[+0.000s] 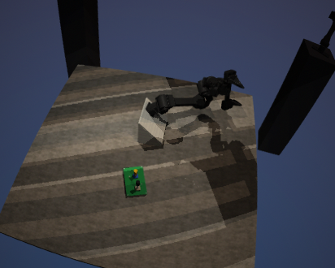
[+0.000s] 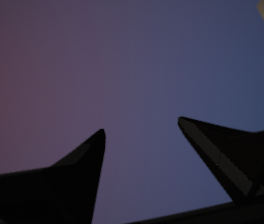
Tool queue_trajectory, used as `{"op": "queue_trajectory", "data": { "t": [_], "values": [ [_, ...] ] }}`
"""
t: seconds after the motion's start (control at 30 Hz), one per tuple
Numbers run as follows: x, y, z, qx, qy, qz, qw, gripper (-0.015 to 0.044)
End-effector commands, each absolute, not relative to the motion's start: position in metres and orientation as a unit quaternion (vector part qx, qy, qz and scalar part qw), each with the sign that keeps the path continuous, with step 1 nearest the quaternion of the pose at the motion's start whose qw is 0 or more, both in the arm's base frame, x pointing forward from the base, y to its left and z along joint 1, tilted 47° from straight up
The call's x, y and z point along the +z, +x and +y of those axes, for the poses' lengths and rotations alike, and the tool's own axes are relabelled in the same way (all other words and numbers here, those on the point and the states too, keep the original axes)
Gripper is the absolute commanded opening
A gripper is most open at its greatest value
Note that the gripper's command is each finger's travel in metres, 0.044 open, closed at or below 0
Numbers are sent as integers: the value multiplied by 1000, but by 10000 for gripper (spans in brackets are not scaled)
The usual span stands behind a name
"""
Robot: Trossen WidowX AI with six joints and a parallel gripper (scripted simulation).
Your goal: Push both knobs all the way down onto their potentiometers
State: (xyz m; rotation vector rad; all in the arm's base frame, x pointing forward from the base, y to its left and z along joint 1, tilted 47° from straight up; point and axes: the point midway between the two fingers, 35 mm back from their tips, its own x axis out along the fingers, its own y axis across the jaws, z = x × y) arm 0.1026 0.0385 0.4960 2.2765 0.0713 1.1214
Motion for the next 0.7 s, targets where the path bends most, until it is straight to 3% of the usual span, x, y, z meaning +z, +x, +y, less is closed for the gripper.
{"op": "queue_trajectory", "data": {
  "t": [0.0,0.47,0.67],
  "values": [
    [496,103,38,421,857,27,295,374],
    [491,156,-8,337,933,70,106,6],
    [486,181,-25,299,950,87,16,0]
  ]
}}
